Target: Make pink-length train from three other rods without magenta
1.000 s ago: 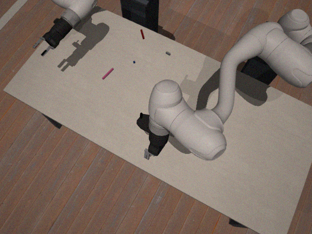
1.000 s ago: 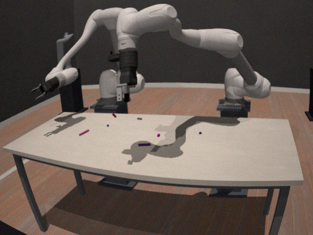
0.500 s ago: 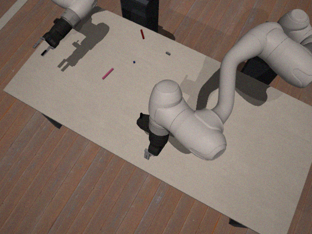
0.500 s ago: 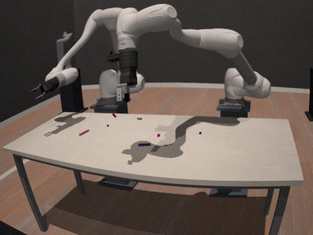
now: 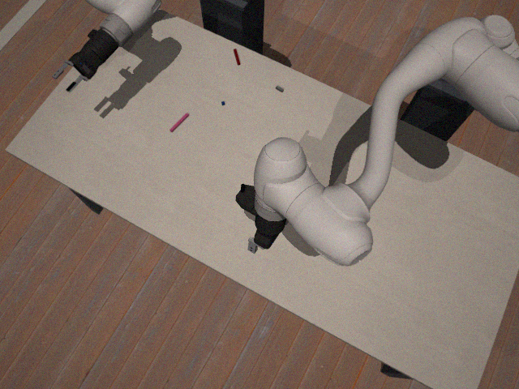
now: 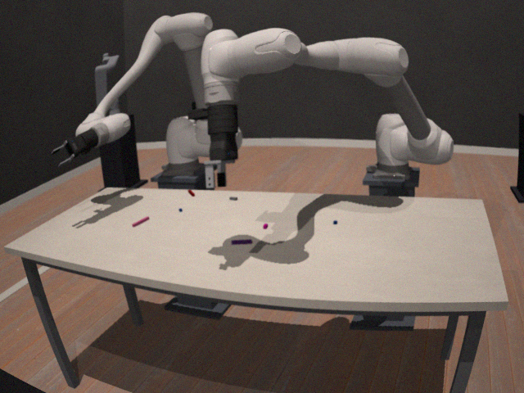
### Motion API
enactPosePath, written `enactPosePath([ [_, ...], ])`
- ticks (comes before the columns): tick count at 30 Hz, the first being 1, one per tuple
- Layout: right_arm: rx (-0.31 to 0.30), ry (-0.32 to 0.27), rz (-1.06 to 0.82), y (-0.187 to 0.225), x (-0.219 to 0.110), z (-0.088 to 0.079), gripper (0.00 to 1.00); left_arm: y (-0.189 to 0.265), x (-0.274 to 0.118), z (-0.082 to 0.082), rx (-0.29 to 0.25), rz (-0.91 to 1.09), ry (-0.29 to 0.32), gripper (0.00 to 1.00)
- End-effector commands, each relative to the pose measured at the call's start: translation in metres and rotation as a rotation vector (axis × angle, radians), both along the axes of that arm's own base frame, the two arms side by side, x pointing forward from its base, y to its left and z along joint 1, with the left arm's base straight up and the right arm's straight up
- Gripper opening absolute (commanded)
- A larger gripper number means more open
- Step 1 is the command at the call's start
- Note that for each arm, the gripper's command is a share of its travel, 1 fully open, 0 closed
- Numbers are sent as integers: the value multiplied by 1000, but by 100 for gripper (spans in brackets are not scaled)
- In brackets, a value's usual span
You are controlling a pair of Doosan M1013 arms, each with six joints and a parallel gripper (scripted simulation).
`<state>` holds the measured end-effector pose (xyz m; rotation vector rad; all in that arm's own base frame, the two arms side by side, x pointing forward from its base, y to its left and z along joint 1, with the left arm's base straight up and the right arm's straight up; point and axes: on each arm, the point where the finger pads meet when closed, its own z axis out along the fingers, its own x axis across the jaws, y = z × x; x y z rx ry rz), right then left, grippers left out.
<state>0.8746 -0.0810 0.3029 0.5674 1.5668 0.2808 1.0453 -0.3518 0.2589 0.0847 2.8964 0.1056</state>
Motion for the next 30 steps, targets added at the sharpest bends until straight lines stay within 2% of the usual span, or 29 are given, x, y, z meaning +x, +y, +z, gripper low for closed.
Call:
enactPosePath([
  [1, -2, -11, -41, -22, -3, 4, 100, -2, -35, -30, -23, 3, 32, 100],
  [2, -2, -13, -53, -28, -4, 5, 100, -1, -44, -38, -26, 4, 42, 100],
  [4, -2, -13, -53, -28, -4, 5, 100, -1, -44, -38, -26, 4, 42, 100],
  [5, -2, -15, -66, -35, -6, 6, 100, 1, -66, -56, -34, 7, 68, 100],
  [11, -7, -31, -178, -94, -20, 11, 100, 10, -126, -100, -51, 19, 127, 100],
  [19, -20, -47, -427, -207, -63, 17, 100, 29, -224, -157, -72, 48, 209, 100],
  [21, -20, -47, -427, -207, -63, 17, 100, 29, -224, -157, -72, 48, 209, 100],
  [22, -22, -47, -466, -234, -77, 18, 100, 34, -240, -165, -74, 54, 221, 100],
  [24, -27, -45, -550, -261, -93, 18, 100, 38, -259, -174, -77, 61, 235, 100],
  [30, -38, -17, -842, -331, -151, 15, 100, 40, -265, -177, -78, 64, 239, 100],
])
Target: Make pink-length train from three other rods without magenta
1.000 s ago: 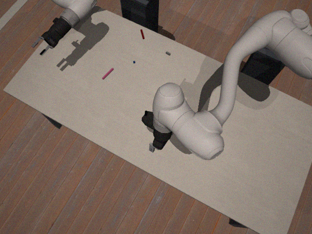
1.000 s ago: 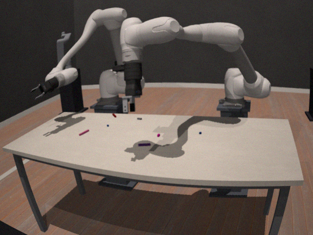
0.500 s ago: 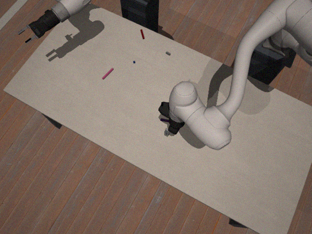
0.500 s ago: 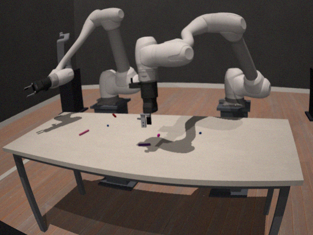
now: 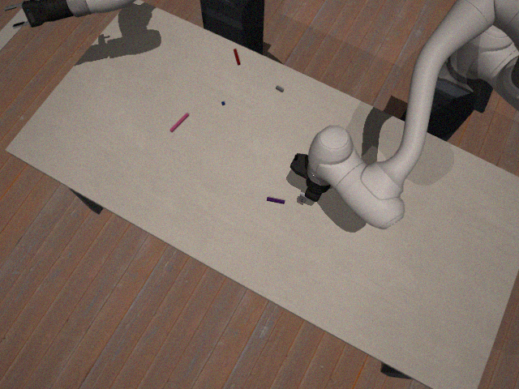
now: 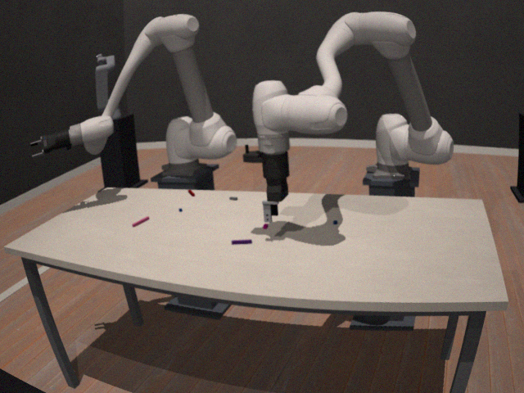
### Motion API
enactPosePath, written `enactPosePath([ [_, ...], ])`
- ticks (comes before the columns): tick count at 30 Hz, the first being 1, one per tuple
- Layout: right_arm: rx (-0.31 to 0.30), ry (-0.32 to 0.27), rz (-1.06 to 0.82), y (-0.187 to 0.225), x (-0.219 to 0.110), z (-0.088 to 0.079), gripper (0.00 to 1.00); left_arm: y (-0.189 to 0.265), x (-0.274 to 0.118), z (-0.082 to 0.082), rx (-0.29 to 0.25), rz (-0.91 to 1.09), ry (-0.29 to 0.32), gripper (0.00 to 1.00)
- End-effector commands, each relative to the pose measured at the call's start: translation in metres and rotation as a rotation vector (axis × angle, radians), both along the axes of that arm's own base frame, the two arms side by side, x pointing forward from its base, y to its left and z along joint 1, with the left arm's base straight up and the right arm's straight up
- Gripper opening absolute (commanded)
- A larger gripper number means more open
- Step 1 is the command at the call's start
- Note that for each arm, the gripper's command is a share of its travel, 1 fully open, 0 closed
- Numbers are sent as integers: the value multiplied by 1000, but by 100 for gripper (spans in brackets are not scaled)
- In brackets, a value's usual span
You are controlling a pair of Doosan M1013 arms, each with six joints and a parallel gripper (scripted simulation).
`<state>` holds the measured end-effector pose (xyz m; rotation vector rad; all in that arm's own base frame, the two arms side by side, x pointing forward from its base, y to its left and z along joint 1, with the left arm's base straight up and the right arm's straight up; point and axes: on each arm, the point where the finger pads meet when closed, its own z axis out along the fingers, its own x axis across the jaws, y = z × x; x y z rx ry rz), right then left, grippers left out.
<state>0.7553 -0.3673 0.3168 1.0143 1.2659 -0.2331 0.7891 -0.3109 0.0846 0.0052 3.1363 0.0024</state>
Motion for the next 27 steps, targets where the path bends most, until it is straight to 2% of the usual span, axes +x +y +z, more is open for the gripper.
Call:
enactPosePath([
  [1, 0, 23, -232, -55, -43, 0, 100, -1, -9, -3, -6, 10, 2, 100],
  [6, 8, 41, -340, -109, -95, -4, 100, 0, -10, -4, -4, 9, 6, 100],
  [8, 8, 41, -340, -109, -95, -4, 100, 0, -10, -4, -4, 9, 6, 100],
  [9, 14, 52, -398, -134, -123, -7, 100, 0, -10, -4, -4, 9, 6, 100],
  [23, 112, 176, -866, -230, -306, -33, 100, 0, -10, -4, -4, 9, 6, 100],
  [25, 112, 176, -866, -230, -306, -33, 100, 0, -10, -4, -4, 9, 6, 100],
  [26, 133, 196, -927, -241, -342, -39, 100, 0, -10, -4, -4, 9, 6, 100],
  [27, 153, 214, -978, -242, -354, -42, 100, 0, -10, -4, -4, 9, 6, 100],
])
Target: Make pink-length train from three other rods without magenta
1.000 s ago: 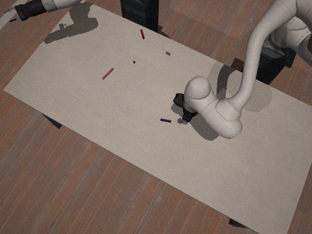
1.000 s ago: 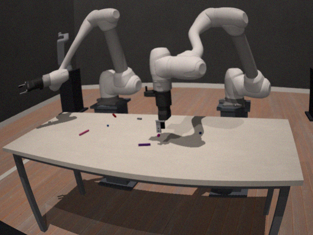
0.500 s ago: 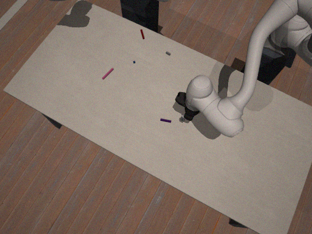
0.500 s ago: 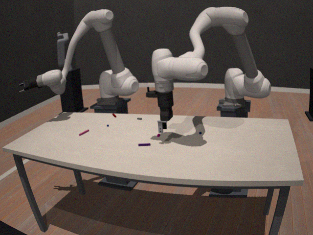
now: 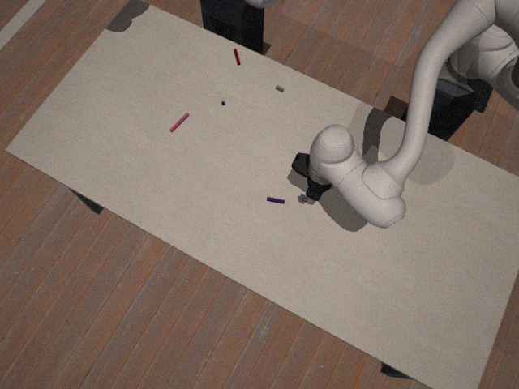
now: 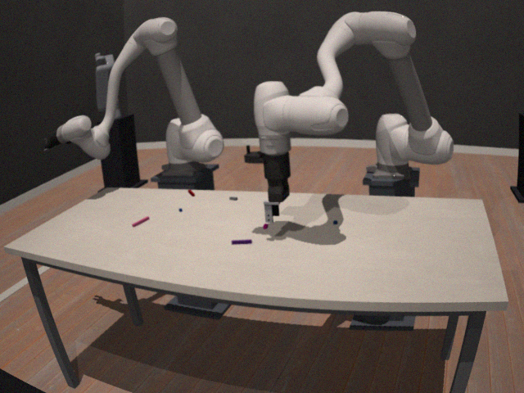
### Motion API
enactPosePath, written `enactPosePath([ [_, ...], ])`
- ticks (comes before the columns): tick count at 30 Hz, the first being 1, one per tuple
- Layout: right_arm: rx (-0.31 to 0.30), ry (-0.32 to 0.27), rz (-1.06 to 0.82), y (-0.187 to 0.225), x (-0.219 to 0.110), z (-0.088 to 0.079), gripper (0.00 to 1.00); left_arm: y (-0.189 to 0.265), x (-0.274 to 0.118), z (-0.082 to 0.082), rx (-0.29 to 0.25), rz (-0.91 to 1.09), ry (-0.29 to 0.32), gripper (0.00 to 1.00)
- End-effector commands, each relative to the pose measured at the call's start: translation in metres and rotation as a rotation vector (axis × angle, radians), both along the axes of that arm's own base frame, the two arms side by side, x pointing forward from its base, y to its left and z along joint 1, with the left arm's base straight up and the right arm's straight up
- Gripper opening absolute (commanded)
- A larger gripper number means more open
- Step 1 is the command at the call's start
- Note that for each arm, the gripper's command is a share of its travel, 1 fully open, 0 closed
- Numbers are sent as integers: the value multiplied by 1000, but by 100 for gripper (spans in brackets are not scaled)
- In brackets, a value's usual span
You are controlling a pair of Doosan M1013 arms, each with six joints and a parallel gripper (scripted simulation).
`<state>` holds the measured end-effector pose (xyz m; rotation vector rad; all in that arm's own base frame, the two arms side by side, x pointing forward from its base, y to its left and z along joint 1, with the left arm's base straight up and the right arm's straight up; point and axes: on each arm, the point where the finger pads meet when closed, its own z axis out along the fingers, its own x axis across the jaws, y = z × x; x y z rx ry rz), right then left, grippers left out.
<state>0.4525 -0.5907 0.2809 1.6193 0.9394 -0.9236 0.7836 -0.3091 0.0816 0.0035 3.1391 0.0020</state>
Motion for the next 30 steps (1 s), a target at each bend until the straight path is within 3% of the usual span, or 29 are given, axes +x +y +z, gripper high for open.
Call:
enactPosePath([
  [1, 57, 36, -166, -22, -66, -8, 100, -2, -4, -1, -3, 8, 4, 100],
  [7, 161, 79, -372, -29, -155, -27, 100, -2, -4, -1, -3, 8, 4, 100],
  [13, 304, 114, -586, -17, -244, -49, 100, -2, -4, -1, -3, 8, 4, 100],
  [15, 304, 114, -586, -17, -244, -49, 100, -2, -4, -1, -3, 8, 4, 100],
  [16, 346, 121, -639, -10, -281, -58, 100, -2, -4, -1, -3, 8, 4, 100],
  [24, 663, 122, -947, 50, -380, -90, 100, -2, -4, -1, -3, 8, 4, 100],
  [30, 957, 62, -1131, 116, -437, -113, 100, -2, -4, -1, -3, 8, 4, 100],
])
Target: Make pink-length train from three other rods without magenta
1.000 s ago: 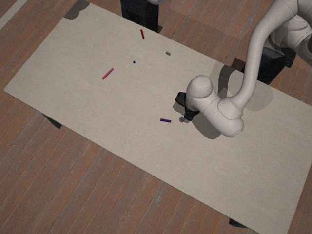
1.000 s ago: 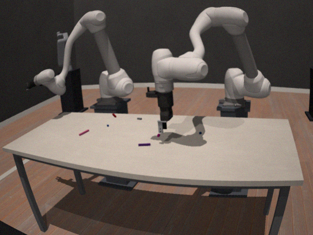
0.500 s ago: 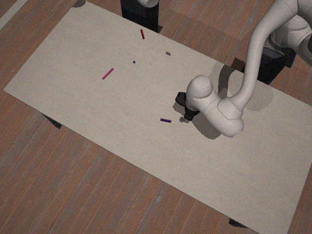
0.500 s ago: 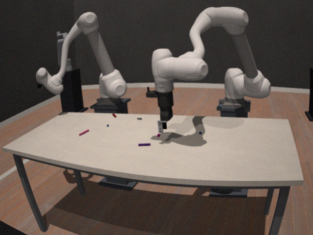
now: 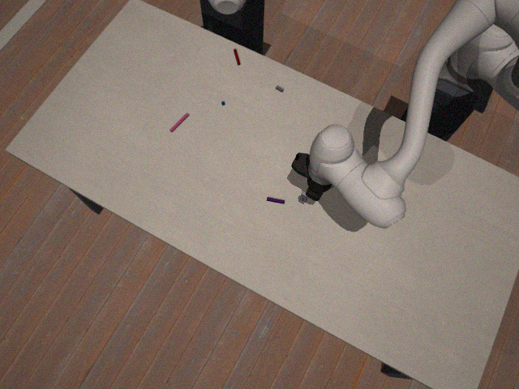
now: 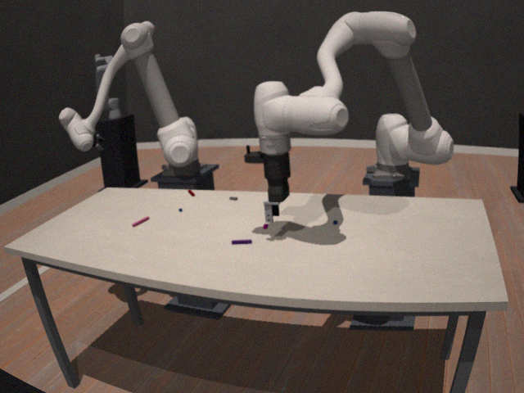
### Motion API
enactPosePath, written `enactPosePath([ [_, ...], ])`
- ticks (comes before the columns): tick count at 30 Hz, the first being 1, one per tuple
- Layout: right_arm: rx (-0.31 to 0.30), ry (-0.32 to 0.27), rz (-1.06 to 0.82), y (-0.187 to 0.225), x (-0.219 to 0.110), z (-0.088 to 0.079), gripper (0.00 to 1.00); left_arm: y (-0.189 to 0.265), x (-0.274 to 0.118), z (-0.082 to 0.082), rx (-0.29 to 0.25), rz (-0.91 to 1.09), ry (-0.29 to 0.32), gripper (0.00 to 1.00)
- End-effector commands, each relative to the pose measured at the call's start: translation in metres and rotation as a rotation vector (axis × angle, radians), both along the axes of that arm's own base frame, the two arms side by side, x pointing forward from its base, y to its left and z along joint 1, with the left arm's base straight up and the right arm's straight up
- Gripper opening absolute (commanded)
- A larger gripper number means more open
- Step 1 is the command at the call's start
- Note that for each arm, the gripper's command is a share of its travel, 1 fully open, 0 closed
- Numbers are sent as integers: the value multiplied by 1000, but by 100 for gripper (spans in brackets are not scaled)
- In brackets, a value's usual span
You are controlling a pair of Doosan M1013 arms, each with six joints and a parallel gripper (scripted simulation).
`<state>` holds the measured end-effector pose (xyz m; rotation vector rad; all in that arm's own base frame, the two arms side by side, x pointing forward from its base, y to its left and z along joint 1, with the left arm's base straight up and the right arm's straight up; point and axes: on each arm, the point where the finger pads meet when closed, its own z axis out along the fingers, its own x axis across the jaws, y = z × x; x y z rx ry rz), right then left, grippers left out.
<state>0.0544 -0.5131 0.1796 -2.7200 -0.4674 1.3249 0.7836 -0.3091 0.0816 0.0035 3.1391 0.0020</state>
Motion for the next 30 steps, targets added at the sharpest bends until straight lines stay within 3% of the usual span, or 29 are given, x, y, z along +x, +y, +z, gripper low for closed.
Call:
enactPosePath([
  [1, 144, -58, -139, 38, -39, -12, 100, -2, -4, -1, -3, 8, 4, 100],
  [2, 144, -58, -139, 38, -39, -12, 100, -2, -4, -1, -3, 8, 4, 100],
  [3, 181, -83, -175, 65, -59, -20, 100, -2, -4, -1, -3, 8, 4, 100],
  [6, 283, -162, -272, 102, -71, -28, 100, -2, -4, -1, -3, 8, 4, 100],
  [11, 423, -307, -402, 140, -68, -32, 100, -2, -4, -1, -3, 8, 4, 100],
  [16, 523, -449, -495, 165, -58, -32, 100, -2, -4, -1, -3, 8, 4, 100],
  [19, 538, -476, -510, 168, -55, -31, 100, -2, -4, -1, -3, 8, 4, 100],
  [25, 607, -612, -574, 182, -43, -27, 100, -2, -4, -1, -3, 8, 4, 100],
  [30, 637, -690, -605, 187, -35, -24, 100, -2, -4, -1, -3, 8, 4, 100],
])
